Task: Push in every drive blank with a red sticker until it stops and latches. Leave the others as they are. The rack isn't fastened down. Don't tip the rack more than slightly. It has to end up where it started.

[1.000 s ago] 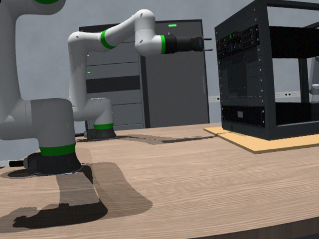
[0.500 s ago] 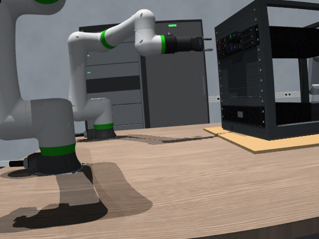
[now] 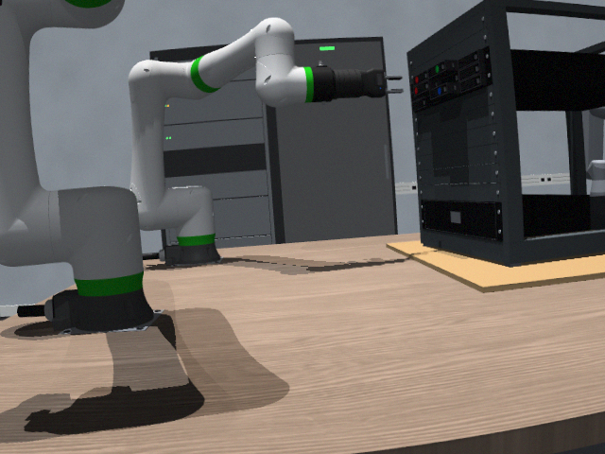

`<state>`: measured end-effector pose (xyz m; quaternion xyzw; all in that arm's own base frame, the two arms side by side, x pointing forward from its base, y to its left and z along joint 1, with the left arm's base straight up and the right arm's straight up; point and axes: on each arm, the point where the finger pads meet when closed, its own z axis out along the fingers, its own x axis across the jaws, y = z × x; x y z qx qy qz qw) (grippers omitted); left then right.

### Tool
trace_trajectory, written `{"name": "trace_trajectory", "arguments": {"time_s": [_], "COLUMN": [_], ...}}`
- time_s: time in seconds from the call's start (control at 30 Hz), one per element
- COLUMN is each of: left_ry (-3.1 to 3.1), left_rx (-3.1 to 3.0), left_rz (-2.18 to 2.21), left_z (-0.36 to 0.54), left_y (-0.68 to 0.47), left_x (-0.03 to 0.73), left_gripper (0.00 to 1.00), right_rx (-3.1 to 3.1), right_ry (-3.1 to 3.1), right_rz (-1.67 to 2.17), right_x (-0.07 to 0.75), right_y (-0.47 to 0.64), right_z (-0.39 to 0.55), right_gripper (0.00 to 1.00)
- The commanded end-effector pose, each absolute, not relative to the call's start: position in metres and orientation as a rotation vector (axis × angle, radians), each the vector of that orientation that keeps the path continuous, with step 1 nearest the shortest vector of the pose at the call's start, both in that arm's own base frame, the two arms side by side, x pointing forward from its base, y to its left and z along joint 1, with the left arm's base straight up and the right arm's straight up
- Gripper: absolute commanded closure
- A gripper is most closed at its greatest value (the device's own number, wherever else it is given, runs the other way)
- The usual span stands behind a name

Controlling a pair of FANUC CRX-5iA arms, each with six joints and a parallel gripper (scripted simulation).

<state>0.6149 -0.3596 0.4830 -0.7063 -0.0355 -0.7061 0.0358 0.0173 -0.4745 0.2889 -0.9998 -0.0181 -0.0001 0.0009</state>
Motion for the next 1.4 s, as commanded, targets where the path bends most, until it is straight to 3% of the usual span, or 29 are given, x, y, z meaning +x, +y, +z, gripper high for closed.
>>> {"name": "trace_trajectory", "arguments": {"time_s": [0.0, 1.37], "left_ry": [-0.111, -0.111], "left_rx": [-2.169, -2.169], "left_rz": [-2.172, -2.172], "left_z": [0.485, 0.470], "left_y": [-0.359, -0.377], "left_x": [0.615, 0.611], "left_gripper": [1.00, 1.00], "right_rx": [-3.141, -3.141], "right_ry": [-0.057, -0.057], "right_rz": [0.000, 0.000], "right_x": [0.017, 0.017], "right_y": [-0.475, -0.475], "right_z": [0.290, 0.290], "right_gripper": [0.00, 0.00]}}
